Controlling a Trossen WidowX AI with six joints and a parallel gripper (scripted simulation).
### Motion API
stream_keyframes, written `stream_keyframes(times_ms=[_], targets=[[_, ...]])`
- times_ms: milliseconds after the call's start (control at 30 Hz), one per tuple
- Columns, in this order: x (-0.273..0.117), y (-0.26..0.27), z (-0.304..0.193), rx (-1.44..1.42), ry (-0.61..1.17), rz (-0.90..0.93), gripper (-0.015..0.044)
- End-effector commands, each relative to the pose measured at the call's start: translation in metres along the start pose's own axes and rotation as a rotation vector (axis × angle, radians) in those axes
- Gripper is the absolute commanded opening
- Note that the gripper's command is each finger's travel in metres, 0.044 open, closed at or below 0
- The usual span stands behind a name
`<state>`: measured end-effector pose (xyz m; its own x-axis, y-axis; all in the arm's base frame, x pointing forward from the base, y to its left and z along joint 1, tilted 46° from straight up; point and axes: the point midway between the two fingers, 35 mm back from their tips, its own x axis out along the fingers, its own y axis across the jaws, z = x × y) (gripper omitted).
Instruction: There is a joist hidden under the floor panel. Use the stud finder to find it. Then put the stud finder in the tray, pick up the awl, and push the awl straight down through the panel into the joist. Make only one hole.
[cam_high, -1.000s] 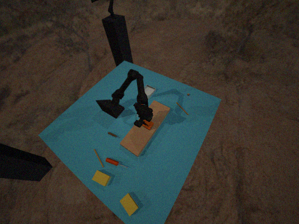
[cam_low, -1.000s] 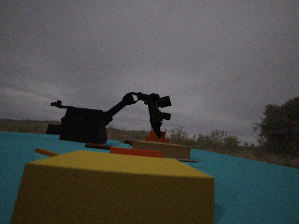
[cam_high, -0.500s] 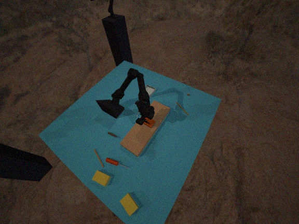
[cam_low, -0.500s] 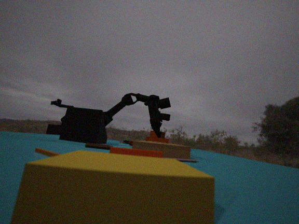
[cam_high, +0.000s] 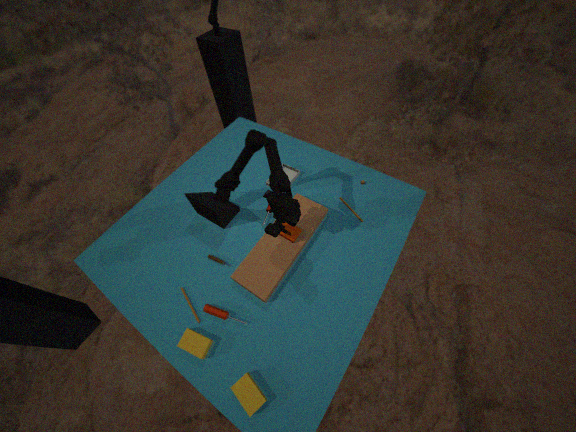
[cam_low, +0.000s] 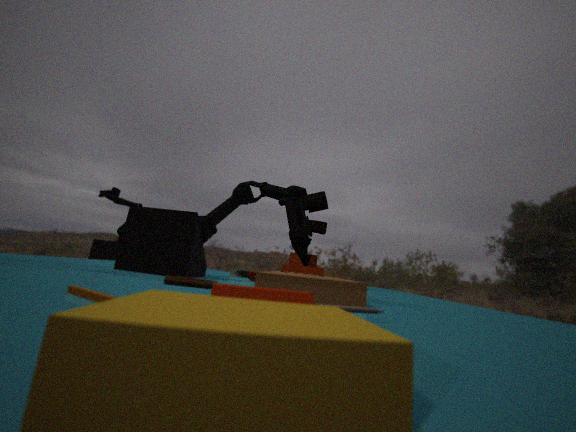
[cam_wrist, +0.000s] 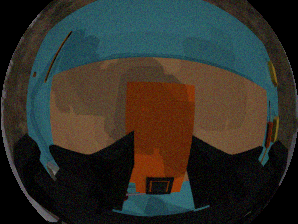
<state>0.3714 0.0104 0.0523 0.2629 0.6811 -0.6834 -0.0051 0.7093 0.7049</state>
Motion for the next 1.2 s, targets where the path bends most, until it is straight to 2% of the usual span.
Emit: stream_keyframes(times_ms=[0, 1167], targets=[[0.001, 0.012, 0.000, -0.010, 0.001, 0.012, 0.0000], [0.000, 0.067, 0.000, -0.009, 0.001, 0.014, 0.0000]])
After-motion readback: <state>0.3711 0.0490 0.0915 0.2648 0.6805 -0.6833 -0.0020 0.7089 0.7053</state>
